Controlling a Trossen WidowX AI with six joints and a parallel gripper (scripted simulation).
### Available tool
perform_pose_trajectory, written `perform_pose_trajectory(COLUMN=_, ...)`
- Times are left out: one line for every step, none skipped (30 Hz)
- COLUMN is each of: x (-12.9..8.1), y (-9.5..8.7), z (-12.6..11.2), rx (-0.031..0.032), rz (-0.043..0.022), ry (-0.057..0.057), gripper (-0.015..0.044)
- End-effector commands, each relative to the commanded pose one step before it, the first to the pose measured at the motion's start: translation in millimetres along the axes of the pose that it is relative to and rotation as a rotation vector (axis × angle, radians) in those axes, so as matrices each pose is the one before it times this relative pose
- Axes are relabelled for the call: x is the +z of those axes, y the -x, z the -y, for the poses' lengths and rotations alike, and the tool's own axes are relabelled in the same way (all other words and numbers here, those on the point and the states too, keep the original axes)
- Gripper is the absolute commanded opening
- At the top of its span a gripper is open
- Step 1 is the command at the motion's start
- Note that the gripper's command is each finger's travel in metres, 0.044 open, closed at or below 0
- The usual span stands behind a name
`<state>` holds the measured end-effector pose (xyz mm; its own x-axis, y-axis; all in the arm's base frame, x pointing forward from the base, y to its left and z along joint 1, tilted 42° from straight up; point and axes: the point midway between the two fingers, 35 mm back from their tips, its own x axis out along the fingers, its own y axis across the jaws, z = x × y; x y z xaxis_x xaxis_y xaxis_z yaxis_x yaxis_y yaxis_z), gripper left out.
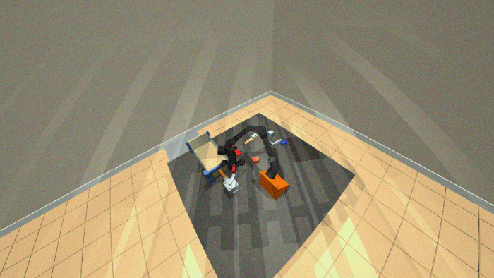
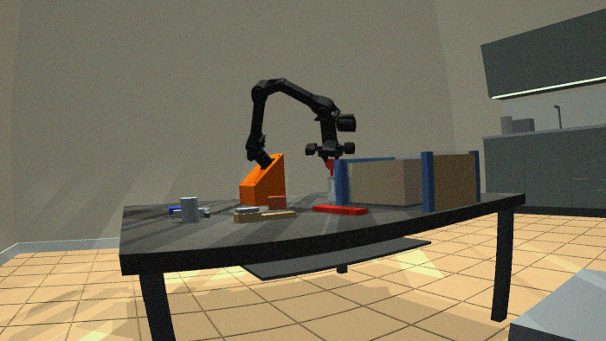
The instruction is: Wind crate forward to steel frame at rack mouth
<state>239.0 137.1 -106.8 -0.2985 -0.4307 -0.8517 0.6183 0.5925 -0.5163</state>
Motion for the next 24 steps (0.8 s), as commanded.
perform_pose_trajectory(x=1.81, y=1.01, z=-17.98, rx=0.03693, rz=0.00512, ry=0.0007, gripper=0.0000)
perform_pose_trajectory(x=0.07, y=0.05, z=-0.92, rx=0.00006, rz=0.00000, ry=0.0000, gripper=0.0000)
perform_pose_trajectory(x=0.09, y=0.07, z=-1.56, rx=0.00010, rz=0.00001, ry=0.0000, gripper=0.0000)
perform_pose_trajectory(x=0.05, y=0.04, z=-0.92, rx=0.00006, rz=0.00000, ry=0.0000, gripper=0.0000)
perform_pose_trajectory(x=0.05, y=0.05, z=-1.56, rx=0.00010, rz=0.00000, ry=0.0000, gripper=0.0000)
perform_pose_trajectory(x=0.03, y=0.03, z=-0.93, rx=0.00006, rz=0.00000, ry=0.0000, gripper=0.0000)
perform_pose_trajectory(x=0.01, y=0.03, z=-1.56, rx=0.00010, rz=0.00000, ry=0.0000, gripper=0.0000)
perform_pose_trajectory(x=0.01, y=0.02, z=-0.93, rx=0.00006, rz=0.00000, ry=0.0000, gripper=0.0000)
perform_pose_trajectory(x=-0.02, y=0.02, z=-1.56, rx=0.00010, rz=0.00000, ry=0.0000, gripper=0.0000)
perform_pose_trajectory(x=-0.01, y=0.01, z=-0.93, rx=0.00006, rz=0.00000, ry=0.0000, gripper=0.0000)
perform_pose_trajectory(x=-0.06, y=0.00, z=-1.56, rx=0.00010, rz=0.00000, ry=0.0000, gripper=0.0000)
perform_pose_trajectory(x=-0.03, y=0.00, z=-0.93, rx=0.00006, rz=0.00000, ry=0.0000, gripper=0.0000)
perform_pose_trajectory(x=-0.09, y=-0.01, z=-1.56, rx=0.00010, rz=0.00000, ry=0.0000, gripper=0.0000)
perform_pose_trajectory(x=-0.06, y=-0.01, z=-0.92, rx=0.00006, rz=0.00000, ry=0.0000, gripper=0.0000)
perform_pose_trajectory(x=-0.13, y=-0.03, z=-1.55, rx=0.00011, rz=-0.00001, ry=0.0000, gripper=0.0000)
perform_pose_trajectory(x=-0.08, y=-0.02, z=-0.92, rx=0.00006, rz=0.00000, ry=0.0000, gripper=0.0000)
perform_pose_trajectory(x=-0.16, y=-0.05, z=-1.55, rx=0.00011, rz=-0.00001, ry=0.0000, gripper=0.0000)
perform_pose_trajectory(x=-0.10, y=-0.03, z=-0.92, rx=0.00006, rz=0.00000, ry=0.0000, gripper=0.0000)
perform_pose_trajectory(x=-0.20, y=-0.06, z=-1.54, rx=0.00011, rz=-0.00001, ry=0.0000, gripper=0.0000)
perform_pose_trajectory(x=-0.12, y=-0.04, z=-0.92, rx=0.00006, rz=-0.00001, ry=0.0000, gripper=0.0000)
perform_pose_trajectory(x=-0.23, y=-0.08, z=-1.54, rx=0.00011, rz=-0.00001, ry=0.0000, gripper=0.0000)
perform_pose_trajectory(x=-0.14, y=-0.05, z=-0.91, rx=0.00006, rz=-0.00001, ry=0.0000, gripper=0.0000)
perform_pose_trajectory(x=-0.27, y=-0.09, z=-1.53, rx=0.00011, rz=-0.00001, ry=0.0000, gripper=0.0000)
perform_pose_trajectory(x=-0.16, y=-0.06, z=-0.91, rx=0.00006, rz=-0.00001, ry=0.0000, gripper=0.0000)
